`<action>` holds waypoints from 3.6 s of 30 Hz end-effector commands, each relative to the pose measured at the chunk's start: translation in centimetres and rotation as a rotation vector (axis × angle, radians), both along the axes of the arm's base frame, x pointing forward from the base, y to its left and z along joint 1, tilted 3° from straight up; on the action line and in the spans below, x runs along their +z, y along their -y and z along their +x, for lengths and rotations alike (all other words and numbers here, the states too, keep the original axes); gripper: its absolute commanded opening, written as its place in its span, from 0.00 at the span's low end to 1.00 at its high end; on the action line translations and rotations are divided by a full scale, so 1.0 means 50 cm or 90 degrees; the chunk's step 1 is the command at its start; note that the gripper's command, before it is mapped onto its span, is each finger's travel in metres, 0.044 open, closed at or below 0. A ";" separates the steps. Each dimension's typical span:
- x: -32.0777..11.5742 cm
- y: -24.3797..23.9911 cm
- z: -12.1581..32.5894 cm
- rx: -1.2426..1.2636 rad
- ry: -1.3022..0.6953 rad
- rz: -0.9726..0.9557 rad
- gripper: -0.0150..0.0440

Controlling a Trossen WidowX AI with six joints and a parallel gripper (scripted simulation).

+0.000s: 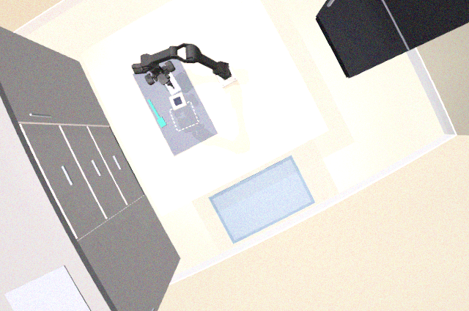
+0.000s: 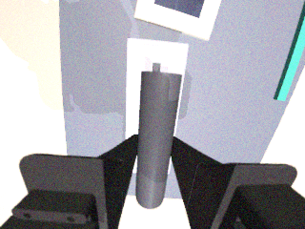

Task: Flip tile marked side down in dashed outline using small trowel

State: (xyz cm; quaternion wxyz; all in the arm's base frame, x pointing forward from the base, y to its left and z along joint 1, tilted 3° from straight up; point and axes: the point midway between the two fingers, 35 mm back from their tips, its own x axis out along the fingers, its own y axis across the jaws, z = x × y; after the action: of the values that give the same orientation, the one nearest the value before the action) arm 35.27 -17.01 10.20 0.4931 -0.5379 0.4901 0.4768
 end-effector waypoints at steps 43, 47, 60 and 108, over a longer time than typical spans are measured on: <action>0.088 -0.008 -0.012 -0.103 0.006 0.007 0.71; 0.090 -0.007 -0.012 -0.101 0.010 0.004 0.76; 0.102 -0.005 -0.011 -0.237 0.057 0.021 0.76; 0.055 0.011 -0.024 -1.173 0.313 0.392 0.76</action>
State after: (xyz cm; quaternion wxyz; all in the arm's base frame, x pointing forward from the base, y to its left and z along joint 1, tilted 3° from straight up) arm 34.34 -17.62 13.19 0.8739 0.0785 0.4708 -0.0917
